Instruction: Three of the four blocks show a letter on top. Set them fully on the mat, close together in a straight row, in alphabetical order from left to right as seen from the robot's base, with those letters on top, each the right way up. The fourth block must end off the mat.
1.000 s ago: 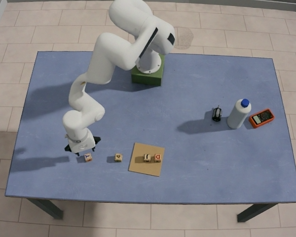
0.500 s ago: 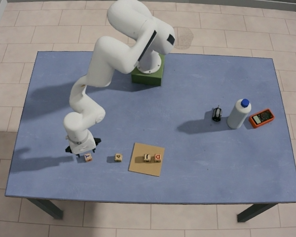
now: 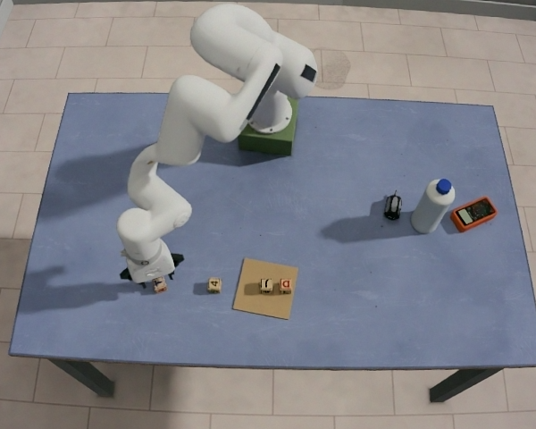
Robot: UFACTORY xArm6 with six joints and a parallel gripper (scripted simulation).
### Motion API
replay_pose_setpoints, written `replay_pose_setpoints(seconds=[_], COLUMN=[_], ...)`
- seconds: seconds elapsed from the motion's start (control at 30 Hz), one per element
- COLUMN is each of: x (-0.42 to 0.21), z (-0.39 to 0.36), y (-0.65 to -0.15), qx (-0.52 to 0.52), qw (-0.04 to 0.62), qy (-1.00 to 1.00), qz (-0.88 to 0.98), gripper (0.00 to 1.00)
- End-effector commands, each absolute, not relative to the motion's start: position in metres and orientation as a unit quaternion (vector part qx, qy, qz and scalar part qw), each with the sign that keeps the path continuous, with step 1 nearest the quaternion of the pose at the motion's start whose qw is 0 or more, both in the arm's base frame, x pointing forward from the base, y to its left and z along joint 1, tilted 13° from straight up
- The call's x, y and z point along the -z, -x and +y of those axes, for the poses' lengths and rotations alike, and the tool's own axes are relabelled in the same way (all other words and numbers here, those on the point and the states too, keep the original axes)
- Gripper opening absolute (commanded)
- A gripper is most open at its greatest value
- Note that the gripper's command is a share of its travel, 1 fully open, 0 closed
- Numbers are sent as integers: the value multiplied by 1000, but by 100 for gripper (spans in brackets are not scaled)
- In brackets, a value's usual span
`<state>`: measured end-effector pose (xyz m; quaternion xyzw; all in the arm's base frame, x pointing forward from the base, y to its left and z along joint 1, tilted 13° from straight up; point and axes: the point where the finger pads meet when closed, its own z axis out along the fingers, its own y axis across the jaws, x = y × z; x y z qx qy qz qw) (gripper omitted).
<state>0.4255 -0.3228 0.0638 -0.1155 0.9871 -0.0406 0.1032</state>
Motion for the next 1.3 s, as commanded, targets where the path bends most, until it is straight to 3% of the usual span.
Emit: replay_pose_setpoints(seconds=[0.0,1.27], x=[-60,-43], z=[-324,-325], y=[-428,-432], qx=[42,42], qw=[105,105], qy=[115,115], qz=[987,987], gripper=[69,69])
